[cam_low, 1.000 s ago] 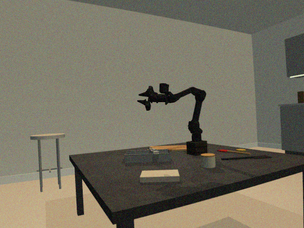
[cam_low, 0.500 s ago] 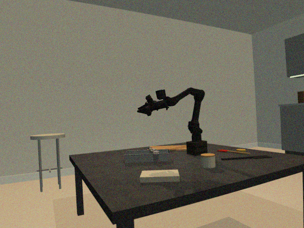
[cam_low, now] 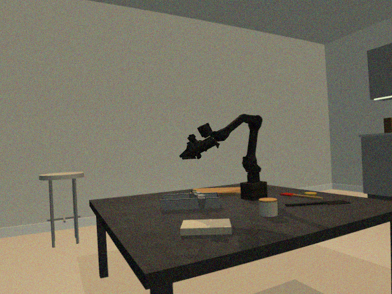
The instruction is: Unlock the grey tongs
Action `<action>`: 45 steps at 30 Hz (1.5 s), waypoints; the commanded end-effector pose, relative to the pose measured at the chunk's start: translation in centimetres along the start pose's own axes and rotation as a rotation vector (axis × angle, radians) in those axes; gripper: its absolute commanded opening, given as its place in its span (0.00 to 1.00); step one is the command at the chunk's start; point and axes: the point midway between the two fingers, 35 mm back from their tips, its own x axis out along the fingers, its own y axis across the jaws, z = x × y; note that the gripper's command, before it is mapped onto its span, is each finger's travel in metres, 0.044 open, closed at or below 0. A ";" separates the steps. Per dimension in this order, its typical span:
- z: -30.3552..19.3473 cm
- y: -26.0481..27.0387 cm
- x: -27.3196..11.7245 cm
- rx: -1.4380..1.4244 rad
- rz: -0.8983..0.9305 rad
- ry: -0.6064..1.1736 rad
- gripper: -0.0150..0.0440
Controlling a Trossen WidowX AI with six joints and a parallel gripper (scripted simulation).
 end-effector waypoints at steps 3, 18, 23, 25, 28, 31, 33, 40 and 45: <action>-8.6 -2.5 0.3 0.567 -0.137 0.263 0.69; -15.9 -5.4 -1.5 1.206 -0.475 0.402 0.69; -16.5 -5.7 -1.8 1.260 -0.513 0.405 0.69; -16.5 -5.7 -1.8 1.260 -0.513 0.405 0.69; -16.5 -5.7 -1.8 1.260 -0.513 0.405 0.69; -16.5 -5.7 -1.8 1.260 -0.513 0.405 0.69; -16.5 -5.7 -1.8 1.260 -0.513 0.405 0.69; -16.1 -5.7 -1.0 1.260 -0.513 0.404 0.69; -16.1 -5.7 -0.9 1.260 -0.513 0.404 0.69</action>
